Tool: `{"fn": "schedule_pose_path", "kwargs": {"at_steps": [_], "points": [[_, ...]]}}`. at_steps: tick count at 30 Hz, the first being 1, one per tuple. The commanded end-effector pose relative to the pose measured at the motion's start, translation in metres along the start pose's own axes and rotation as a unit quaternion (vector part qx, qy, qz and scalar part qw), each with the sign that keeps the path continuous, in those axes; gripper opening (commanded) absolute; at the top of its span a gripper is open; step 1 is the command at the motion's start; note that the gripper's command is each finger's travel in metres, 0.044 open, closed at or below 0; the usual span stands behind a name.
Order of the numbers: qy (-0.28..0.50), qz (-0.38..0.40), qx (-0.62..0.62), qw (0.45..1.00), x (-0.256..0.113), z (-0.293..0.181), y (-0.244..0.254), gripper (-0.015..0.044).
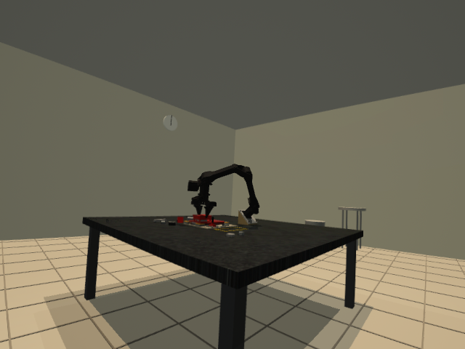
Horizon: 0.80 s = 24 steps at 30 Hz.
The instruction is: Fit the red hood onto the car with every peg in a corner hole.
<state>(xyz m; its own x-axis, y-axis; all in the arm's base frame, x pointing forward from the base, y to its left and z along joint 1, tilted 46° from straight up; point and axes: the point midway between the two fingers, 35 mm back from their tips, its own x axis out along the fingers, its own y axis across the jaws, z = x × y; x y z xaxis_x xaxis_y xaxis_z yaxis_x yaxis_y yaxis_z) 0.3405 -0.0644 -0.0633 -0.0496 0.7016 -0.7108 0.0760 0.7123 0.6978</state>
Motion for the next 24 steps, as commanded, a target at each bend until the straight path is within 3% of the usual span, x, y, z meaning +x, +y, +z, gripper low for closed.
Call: {"fn": "schedule_pose_path", "kwargs": {"at_steps": [1,21,24], "points": [[0.001,0.001,0.001,1.0,0.0031,-0.0001,0.0005,0.0],[0.001,0.0,-0.001,1.0,0.0069,0.0,-0.0001,0.0],[0.001,0.0,-0.001,1.0,0.0077,-0.0001,0.0,0.0079]]}}
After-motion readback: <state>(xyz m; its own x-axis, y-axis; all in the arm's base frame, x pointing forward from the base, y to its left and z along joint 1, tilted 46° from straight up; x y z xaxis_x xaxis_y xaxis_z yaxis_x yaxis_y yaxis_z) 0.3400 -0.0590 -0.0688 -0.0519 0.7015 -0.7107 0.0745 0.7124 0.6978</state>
